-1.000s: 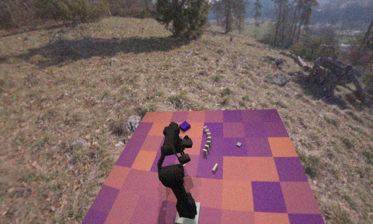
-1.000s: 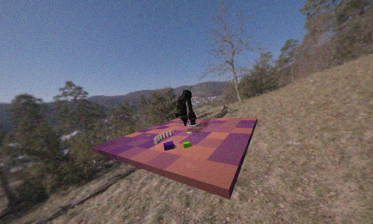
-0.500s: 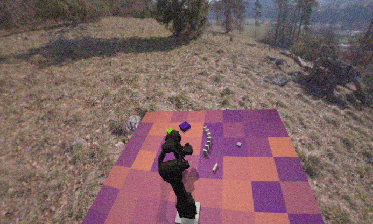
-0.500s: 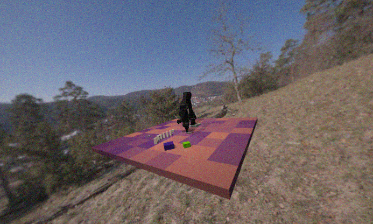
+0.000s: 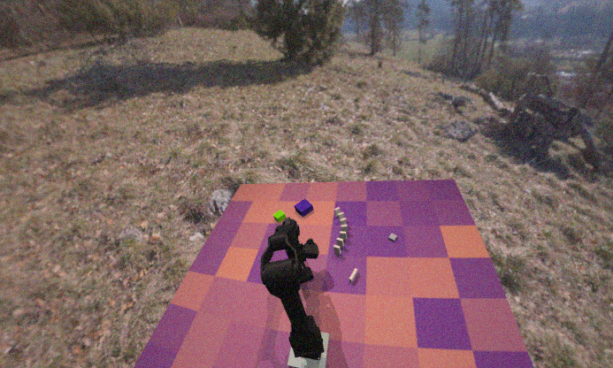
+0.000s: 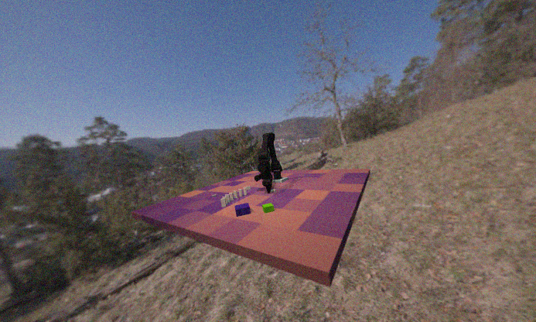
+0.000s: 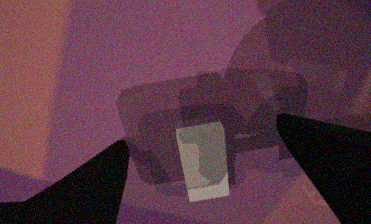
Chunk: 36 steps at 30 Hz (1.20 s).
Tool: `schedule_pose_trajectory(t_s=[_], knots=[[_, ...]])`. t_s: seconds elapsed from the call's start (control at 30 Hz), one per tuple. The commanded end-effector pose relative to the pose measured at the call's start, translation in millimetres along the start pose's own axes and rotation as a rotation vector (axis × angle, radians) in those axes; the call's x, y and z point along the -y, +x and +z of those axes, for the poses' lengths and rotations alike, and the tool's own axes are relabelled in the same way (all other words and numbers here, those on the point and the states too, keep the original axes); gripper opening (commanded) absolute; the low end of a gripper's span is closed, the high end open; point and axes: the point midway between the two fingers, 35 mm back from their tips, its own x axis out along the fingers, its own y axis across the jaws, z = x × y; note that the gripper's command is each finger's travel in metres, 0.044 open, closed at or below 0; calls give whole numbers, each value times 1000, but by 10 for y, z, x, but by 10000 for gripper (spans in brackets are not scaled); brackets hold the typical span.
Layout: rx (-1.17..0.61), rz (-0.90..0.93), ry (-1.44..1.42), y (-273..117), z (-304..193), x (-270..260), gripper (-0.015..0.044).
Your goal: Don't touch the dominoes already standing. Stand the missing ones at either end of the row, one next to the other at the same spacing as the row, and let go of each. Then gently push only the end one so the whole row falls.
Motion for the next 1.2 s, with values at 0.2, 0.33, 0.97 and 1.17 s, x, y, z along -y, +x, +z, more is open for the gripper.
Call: schedule_pose_trajectory(t_s=[0.2, 0.33, 0.97, 1.17], knots=[[-1, 5, -4, 8, 0, -8, 256], [-1, 5, -4, 8, 0, -8, 151], [-1, 5, -4, -728, 38, 2, 107], [-1, 5, -4, -1430, 74, 14, 107]])
